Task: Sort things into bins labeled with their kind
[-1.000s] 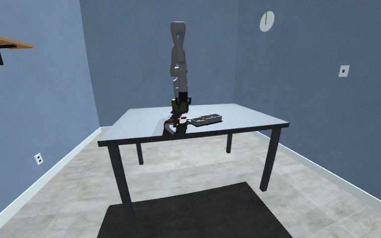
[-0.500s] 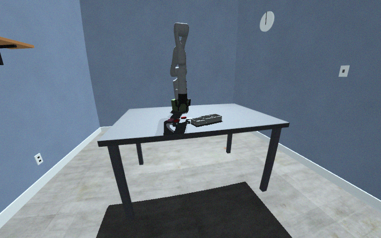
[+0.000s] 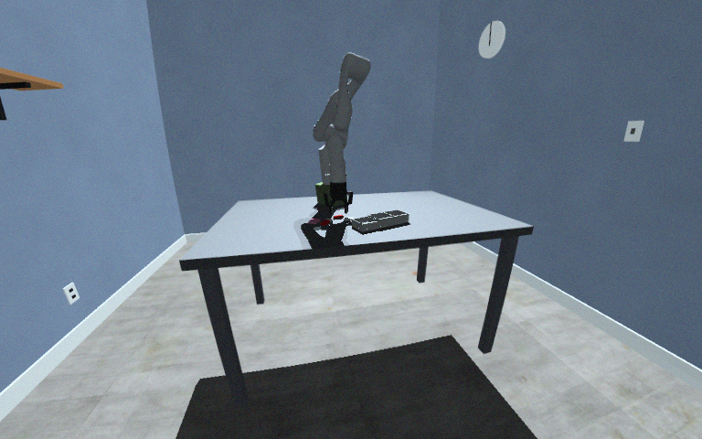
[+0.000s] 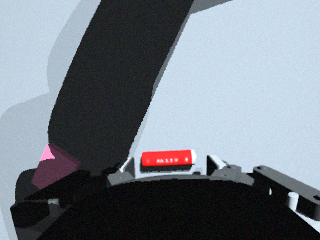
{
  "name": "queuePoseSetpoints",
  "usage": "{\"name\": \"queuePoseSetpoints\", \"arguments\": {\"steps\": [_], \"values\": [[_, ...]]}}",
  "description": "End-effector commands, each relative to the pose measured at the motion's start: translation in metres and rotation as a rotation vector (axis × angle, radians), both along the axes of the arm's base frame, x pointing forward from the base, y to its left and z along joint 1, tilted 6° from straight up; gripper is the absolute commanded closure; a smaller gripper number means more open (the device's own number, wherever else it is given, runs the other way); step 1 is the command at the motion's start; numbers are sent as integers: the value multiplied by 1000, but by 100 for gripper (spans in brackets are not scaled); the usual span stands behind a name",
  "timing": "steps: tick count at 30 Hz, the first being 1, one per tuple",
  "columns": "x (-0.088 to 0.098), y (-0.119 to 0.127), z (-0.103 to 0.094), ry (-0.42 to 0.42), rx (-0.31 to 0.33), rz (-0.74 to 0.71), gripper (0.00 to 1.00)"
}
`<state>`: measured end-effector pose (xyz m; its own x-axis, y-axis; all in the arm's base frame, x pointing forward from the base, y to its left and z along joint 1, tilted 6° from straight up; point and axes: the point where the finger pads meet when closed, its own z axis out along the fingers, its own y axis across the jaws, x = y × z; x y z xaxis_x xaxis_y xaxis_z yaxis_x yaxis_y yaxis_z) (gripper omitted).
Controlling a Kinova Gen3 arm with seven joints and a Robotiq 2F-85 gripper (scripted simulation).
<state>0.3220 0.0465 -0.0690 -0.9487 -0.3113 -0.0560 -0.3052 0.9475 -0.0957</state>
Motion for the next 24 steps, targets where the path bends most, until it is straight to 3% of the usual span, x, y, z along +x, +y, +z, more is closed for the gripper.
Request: {"name": "queuePoseSetpoints", "arguments": {"steps": [1, 24], "values": [[-9, 4, -6, 7, -7, 24, 30], [-2, -2, -5, 6, -8, 21, 30]]}}
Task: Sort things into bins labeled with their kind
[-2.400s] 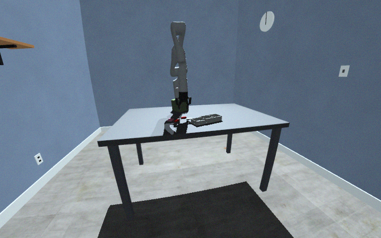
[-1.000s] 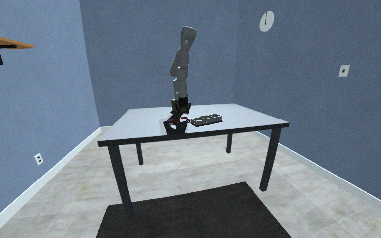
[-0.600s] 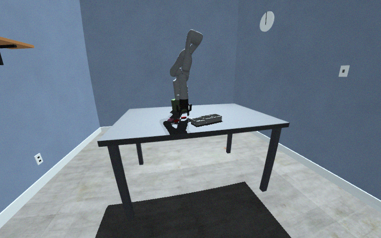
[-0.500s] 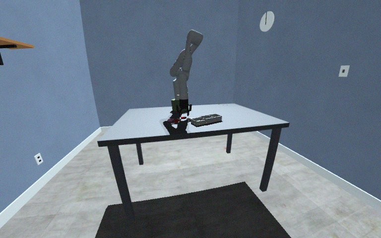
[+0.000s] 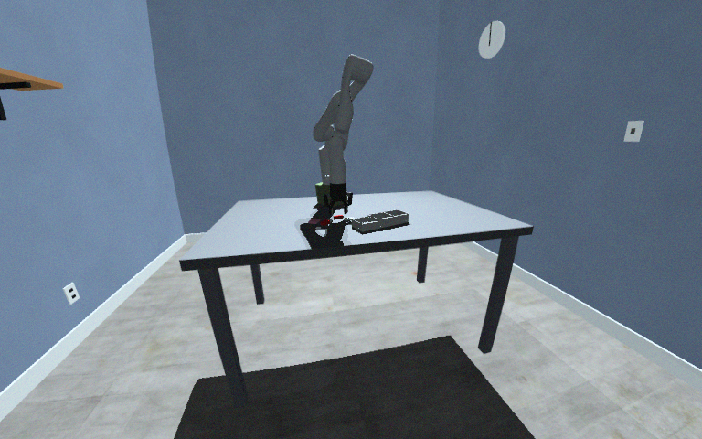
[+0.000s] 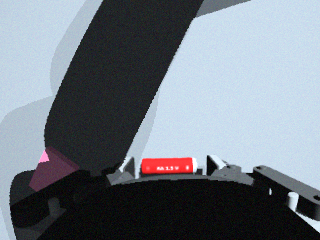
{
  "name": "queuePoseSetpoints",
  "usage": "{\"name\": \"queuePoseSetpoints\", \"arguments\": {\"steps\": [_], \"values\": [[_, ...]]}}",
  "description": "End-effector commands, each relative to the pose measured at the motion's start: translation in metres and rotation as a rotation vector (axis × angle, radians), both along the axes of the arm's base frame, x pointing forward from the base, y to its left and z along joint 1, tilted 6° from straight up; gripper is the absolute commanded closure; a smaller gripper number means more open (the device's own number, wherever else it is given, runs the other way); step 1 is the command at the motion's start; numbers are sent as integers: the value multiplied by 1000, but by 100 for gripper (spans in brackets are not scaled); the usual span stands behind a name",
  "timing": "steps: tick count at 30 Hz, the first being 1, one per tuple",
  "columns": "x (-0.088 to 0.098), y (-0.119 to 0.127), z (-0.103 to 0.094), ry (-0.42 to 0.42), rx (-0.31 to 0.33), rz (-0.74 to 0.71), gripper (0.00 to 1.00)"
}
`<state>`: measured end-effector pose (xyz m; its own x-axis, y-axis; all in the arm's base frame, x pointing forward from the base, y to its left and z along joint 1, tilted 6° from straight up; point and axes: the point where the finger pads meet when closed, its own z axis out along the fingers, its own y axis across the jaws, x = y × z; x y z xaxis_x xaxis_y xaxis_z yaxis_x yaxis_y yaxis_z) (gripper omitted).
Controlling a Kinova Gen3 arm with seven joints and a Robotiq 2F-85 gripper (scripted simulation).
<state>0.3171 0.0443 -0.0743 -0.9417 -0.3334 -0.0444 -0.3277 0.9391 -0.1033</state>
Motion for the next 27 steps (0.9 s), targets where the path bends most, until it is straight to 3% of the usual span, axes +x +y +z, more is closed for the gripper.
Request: {"name": "queuePoseSetpoints", "arguments": {"steps": [1, 9, 22, 23, 27], "values": [[3, 2, -2, -3, 8, -1, 30], [5, 0, -12, -7, 5, 3, 30], [3, -1, -11, -2, 3, -1, 30], [3, -1, -11, -2, 3, -1, 51], [3, -1, -11, -2, 3, -1, 51]]}}
